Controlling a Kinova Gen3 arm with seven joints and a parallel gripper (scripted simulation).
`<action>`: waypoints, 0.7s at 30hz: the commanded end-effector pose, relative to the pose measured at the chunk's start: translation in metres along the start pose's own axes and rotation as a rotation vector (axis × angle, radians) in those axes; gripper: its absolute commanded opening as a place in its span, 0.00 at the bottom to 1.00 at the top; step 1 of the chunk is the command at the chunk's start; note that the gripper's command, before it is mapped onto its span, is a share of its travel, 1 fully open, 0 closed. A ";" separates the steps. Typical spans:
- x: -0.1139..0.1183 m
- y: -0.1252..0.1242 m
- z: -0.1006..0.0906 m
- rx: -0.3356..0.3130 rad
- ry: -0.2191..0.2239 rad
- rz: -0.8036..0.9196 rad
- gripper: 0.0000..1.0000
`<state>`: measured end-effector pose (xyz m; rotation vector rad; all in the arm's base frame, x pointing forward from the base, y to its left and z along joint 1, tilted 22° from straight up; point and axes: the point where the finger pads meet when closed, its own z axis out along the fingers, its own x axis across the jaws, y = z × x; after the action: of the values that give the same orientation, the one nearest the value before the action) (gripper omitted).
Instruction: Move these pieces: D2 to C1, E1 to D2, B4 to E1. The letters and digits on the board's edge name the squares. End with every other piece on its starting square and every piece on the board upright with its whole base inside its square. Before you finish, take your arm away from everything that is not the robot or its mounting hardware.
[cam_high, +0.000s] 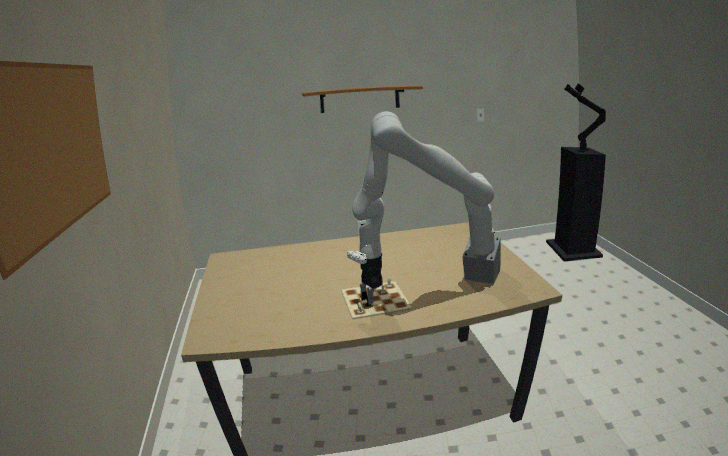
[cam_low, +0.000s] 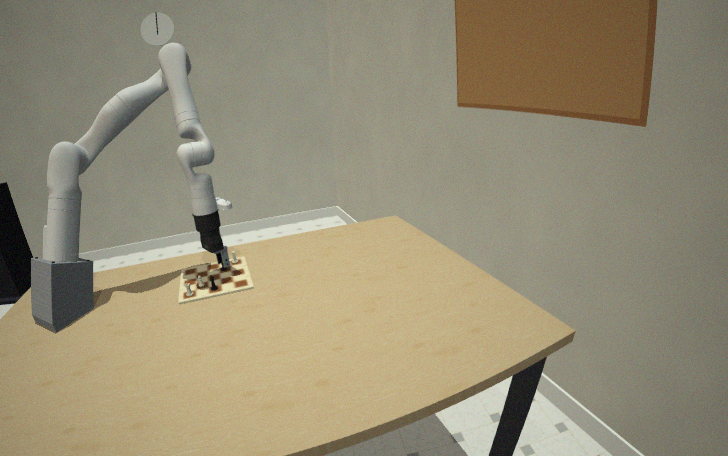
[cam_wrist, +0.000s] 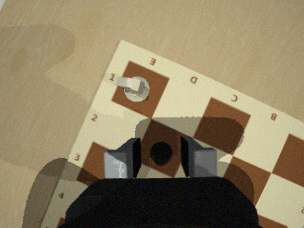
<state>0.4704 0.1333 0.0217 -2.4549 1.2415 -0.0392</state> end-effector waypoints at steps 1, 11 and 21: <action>0.001 0.003 0.005 -0.006 -0.003 0.004 0.68; 0.001 0.003 0.010 -0.006 -0.003 0.004 0.68; 0.001 0.003 0.010 -0.006 -0.003 0.004 0.68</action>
<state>0.4697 0.1347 0.0104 -2.4578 1.2471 -0.0291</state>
